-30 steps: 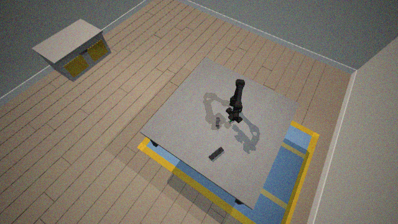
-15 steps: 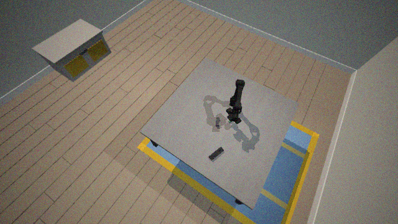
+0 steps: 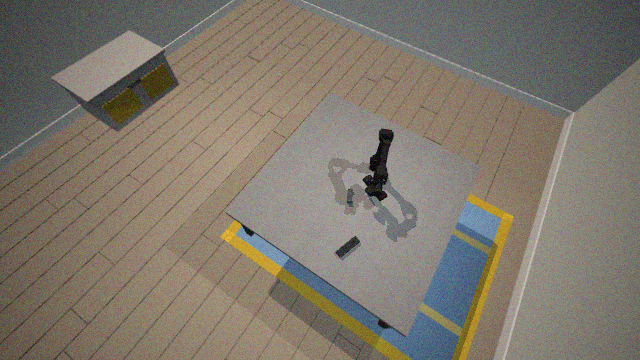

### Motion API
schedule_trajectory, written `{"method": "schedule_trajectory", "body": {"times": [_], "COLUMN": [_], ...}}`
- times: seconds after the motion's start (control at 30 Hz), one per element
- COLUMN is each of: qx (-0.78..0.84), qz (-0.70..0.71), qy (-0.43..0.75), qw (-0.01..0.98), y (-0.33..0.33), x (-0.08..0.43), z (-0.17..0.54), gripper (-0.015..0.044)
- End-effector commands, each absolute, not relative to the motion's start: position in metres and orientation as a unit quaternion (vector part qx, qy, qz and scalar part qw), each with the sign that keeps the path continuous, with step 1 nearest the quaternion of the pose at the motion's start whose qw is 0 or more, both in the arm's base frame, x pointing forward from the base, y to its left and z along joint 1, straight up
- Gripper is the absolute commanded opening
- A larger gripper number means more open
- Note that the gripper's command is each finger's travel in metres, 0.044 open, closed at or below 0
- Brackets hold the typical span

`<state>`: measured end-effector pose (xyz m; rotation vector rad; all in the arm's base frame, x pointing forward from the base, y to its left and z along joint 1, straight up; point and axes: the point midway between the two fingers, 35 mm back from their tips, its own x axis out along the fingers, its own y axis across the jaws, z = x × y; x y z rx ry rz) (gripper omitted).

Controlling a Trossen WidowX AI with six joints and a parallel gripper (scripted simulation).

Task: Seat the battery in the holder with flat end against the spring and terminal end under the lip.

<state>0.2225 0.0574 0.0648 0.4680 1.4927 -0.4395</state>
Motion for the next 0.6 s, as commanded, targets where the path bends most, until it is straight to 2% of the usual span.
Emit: {"method": "schedule_trajectory", "body": {"times": [0.0,0.33,0.5,0.57], "qx": [0.208,0.208,0.208,0.208], "qz": [-0.200,-0.200,-0.200,-0.200], "qy": [0.671,0.671,0.671,0.671], "qw": [0.683,0.683,0.683,0.683], "y": [0.057,0.057,0.057,0.057], "x": [0.220,0.220,0.220,0.220], "z": [0.055,0.041,0.041,0.041], "gripper": [0.0232,0.0232,0.0101,0.0088]}}
